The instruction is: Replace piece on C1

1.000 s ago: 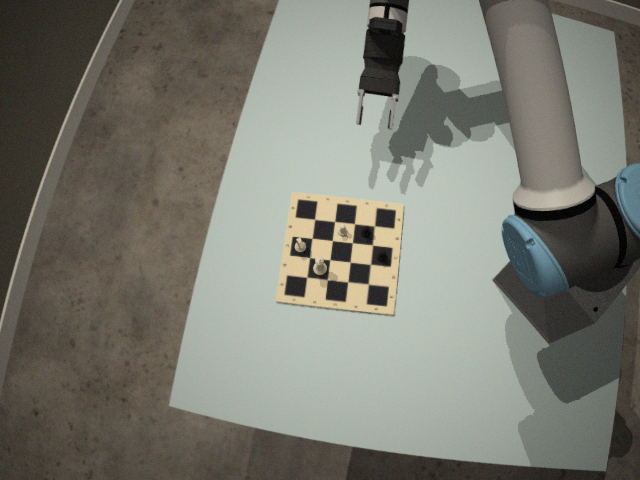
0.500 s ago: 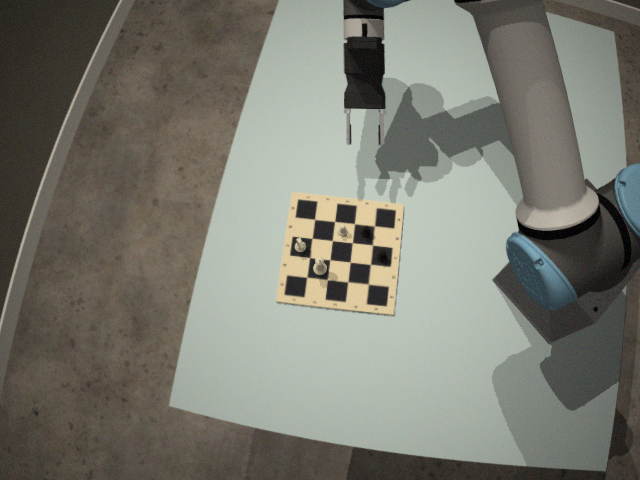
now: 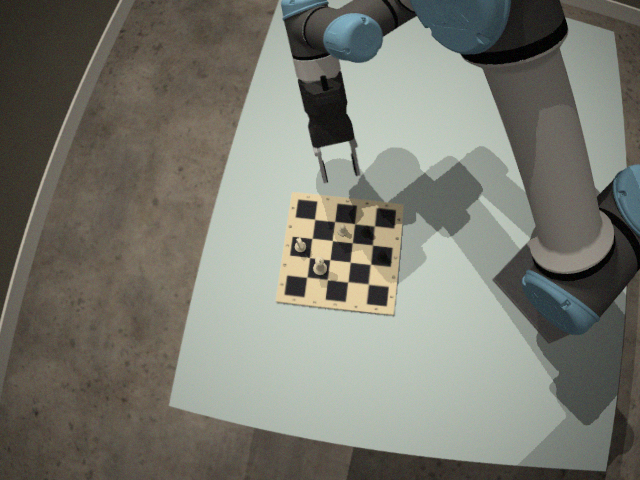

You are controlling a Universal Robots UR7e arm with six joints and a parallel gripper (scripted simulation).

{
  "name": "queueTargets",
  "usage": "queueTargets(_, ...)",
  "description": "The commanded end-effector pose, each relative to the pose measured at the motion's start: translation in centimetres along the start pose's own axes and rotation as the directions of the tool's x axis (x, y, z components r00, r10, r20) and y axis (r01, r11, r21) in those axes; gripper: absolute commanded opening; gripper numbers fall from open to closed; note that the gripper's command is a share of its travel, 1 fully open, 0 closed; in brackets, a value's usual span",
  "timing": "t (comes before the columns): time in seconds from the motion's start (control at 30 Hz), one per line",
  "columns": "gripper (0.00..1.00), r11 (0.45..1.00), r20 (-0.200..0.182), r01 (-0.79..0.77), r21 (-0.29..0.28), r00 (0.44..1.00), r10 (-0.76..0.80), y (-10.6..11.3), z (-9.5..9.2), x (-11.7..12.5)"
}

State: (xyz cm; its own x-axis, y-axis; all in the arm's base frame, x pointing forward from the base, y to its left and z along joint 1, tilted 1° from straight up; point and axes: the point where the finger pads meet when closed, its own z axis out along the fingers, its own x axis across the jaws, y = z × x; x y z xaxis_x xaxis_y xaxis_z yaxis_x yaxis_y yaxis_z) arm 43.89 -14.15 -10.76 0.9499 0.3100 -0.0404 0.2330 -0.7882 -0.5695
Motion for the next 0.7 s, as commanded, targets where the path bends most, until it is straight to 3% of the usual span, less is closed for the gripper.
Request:
queueTargets(0.0, 1.00, 0.985, 0.044, 0.056, -0.162, 0.998, -0.049, -1.6, 0.8, 2.3)
queueTargets(0.03, 1.00, 0.976, 0.054, 0.075, -0.202, 0.996, -0.065, -2.2, 1.0, 3.0)
queueTargets(0.1, 1.00, 0.976, 0.054, 0.075, -0.202, 0.996, -0.065, -2.2, 1.0, 3.0)
queueTargets(0.2, 1.00, 0.941, 0.075, 0.127, -0.314, 0.991, -0.109, -4.0, 1.3, 4.8)
queueTargets(0.23, 1.00, 0.941, 0.075, 0.127, -0.314, 0.991, -0.109, -4.0, 1.3, 4.8)
queueTargets(0.33, 1.00, 0.898, 0.086, 0.169, -0.405, 0.985, -0.147, -5.7, 1.4, 6.4)
queueTargets(0.57, 1.00, 0.826, 0.090, 0.219, -0.520, 0.975, -0.202, -8.5, 1.4, 8.5)
queueTargets(0.67, 1.00, 0.818, 0.090, 0.223, -0.531, 0.974, -0.207, -8.8, 1.4, 8.7)
